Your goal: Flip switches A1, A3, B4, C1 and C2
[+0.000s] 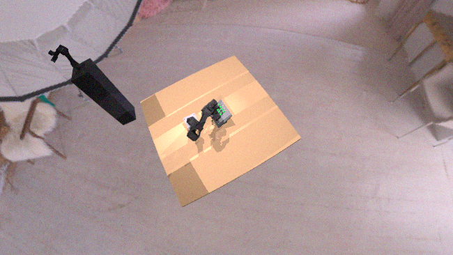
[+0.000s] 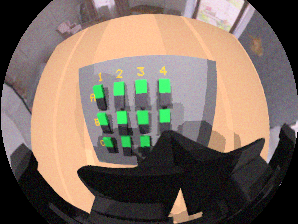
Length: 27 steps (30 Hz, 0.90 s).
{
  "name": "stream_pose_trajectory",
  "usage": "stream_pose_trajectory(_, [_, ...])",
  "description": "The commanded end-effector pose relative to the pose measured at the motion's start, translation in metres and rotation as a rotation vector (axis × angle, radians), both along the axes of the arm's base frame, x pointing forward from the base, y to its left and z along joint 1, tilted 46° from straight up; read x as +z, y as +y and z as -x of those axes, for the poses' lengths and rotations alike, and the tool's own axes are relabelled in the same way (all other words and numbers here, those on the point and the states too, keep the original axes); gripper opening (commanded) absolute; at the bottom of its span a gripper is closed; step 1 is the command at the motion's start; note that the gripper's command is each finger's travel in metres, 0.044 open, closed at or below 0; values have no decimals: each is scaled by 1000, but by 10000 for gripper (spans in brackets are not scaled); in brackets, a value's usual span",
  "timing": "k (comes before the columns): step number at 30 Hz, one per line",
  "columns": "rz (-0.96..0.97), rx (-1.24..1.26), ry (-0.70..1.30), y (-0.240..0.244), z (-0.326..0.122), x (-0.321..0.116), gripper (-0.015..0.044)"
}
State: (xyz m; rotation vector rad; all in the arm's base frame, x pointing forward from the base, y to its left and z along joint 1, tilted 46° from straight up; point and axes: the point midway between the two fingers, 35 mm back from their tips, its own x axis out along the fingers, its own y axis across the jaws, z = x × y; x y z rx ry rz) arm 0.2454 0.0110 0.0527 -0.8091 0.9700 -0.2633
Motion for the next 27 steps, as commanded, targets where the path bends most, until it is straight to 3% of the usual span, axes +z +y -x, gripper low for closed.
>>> stream_pose_trajectory(1, [-1,3,-22,7,9,14,0])
stream_pose_trajectory(5, [-5,3,-19,12,11,8,0])
stream_pose_trajectory(15, [-6,3,-21,49,53,-63,0])
stream_pose_trajectory(27, [-1,-16,-5,31,32,-84,0])
